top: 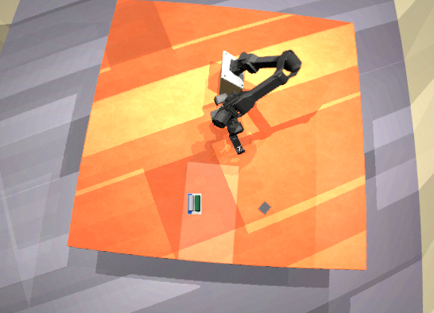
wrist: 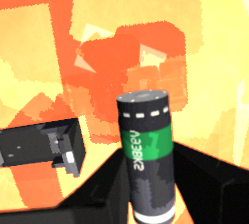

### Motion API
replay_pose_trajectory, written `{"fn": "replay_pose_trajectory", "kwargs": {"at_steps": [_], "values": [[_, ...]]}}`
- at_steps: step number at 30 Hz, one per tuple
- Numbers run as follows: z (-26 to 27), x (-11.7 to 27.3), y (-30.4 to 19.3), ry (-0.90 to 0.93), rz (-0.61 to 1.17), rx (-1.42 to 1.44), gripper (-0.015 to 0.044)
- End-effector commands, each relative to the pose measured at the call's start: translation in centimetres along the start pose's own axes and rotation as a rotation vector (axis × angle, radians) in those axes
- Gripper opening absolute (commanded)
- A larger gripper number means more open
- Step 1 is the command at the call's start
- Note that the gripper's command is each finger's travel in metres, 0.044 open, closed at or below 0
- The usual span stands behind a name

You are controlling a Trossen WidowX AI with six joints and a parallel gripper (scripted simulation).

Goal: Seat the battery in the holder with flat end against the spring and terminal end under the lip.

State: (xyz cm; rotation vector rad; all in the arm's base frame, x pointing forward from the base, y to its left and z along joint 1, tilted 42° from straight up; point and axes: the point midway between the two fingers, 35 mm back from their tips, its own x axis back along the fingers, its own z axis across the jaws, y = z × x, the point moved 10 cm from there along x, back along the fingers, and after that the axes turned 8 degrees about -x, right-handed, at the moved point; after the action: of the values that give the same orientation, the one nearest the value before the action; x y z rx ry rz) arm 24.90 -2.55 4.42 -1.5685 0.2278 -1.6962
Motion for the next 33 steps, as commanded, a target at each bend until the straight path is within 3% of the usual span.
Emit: {"fn": "replay_pose_trajectory", "kwargs": {"at_steps": [1, 25, 33], "values": [[1.3, 0.4, -0.1, 0.009, -0.004, 0.203, 0.008], [8.8, 2.0, -2.5, 0.008, -0.018, 1.571, 0.008], [9.0, 1.8, -2.6, -0.007, -0.007, 1.612, 0.008]]}}
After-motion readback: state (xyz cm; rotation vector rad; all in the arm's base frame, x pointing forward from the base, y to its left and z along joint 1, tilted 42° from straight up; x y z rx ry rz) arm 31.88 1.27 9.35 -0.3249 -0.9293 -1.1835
